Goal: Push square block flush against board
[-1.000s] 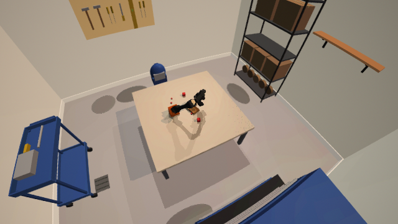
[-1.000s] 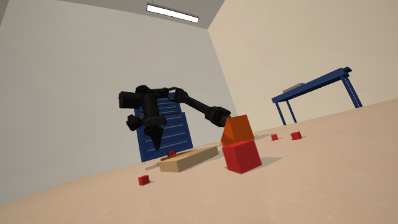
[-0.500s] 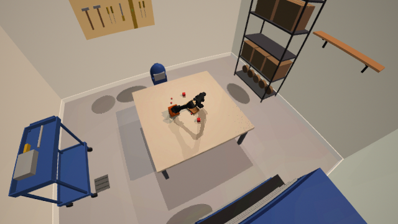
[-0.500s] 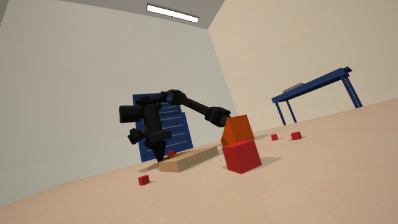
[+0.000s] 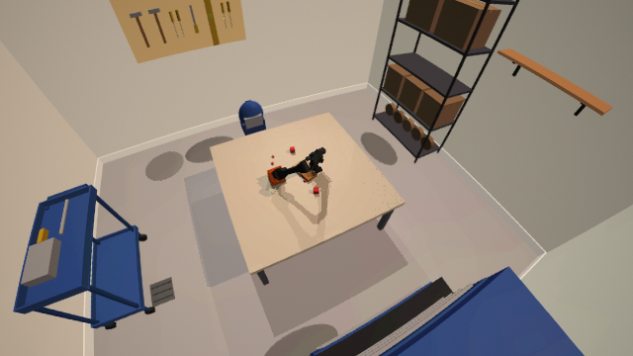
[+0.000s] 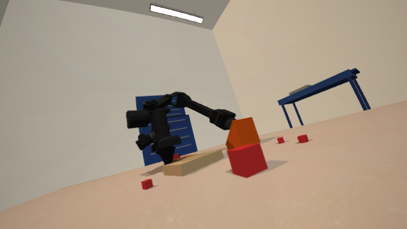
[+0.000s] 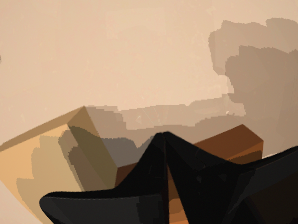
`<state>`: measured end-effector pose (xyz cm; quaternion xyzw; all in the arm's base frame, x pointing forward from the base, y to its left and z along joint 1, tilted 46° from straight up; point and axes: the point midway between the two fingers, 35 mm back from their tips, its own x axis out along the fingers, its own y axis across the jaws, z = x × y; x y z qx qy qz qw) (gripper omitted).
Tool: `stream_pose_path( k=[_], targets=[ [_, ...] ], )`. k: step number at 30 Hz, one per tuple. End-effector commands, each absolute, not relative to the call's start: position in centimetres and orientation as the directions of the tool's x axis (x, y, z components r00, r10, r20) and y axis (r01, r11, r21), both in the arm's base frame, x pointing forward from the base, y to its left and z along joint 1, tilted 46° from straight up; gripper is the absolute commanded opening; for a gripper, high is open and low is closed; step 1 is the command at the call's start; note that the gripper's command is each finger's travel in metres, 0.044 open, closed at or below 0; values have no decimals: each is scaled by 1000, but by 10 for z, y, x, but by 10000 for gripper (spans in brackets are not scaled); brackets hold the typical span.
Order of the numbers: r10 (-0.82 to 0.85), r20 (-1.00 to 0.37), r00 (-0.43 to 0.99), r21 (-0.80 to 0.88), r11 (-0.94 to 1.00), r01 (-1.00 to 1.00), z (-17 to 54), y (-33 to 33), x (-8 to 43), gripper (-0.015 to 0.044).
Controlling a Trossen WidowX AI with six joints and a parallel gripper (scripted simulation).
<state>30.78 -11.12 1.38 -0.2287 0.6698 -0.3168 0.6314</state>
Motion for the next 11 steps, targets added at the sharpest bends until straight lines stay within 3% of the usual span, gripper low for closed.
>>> stream_pose_path(
  k=[1,11],
  targets=[
    [-709,-699,-93,-715,692,97,16,-111,301,0],
    [-709,-699,-93,-715,692,98,17,-111,307,0]
  ],
)
